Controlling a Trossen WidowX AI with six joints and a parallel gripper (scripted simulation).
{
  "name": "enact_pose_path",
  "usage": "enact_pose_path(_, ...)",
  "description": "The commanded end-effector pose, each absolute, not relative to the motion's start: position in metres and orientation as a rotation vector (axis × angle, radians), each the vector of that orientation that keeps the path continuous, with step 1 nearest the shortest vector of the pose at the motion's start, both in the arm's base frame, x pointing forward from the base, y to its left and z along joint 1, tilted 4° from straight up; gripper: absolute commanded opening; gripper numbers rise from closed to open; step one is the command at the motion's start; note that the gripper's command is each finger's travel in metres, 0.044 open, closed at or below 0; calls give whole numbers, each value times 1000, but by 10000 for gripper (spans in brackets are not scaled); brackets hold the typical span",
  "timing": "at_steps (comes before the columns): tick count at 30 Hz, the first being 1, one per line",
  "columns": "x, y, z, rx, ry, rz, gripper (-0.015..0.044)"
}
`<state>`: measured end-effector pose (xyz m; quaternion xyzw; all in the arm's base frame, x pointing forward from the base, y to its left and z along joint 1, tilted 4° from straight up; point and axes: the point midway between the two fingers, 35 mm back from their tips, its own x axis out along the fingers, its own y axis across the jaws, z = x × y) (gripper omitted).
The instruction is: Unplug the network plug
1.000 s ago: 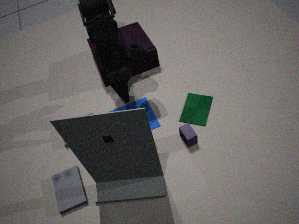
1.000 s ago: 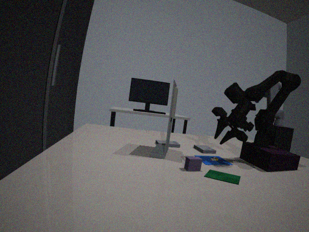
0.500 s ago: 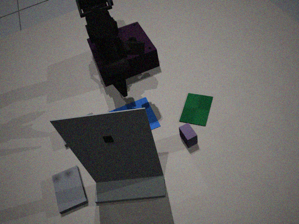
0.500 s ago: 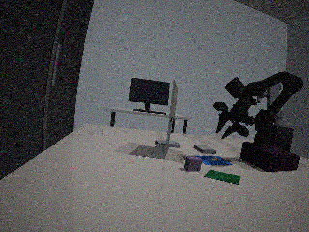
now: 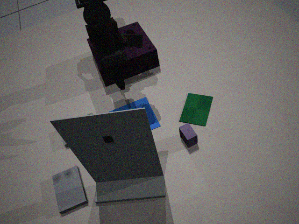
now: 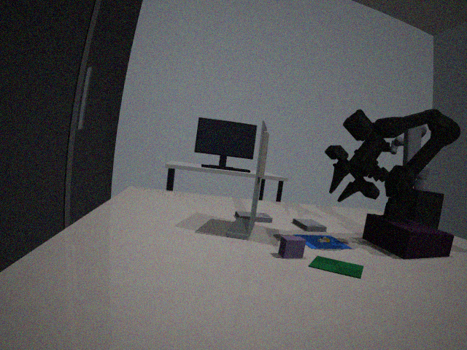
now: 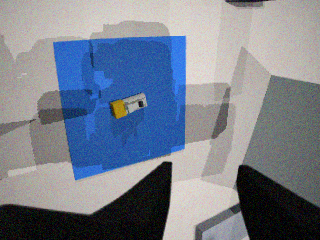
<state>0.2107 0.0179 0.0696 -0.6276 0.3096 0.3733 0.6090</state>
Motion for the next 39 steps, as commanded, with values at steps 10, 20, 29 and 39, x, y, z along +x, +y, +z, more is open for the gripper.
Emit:
enact_pose_path(10, 217, 18, 101, -1450, 713, 864, 156)
enact_pose_path(20, 219, 18, 132, -1450, 710, 863, 156)
enact_pose_path(29, 217, 17, 160, -1451, 707, 862, 156)
enact_pose_path(39, 215, 17, 177, -1451, 705, 862, 235)
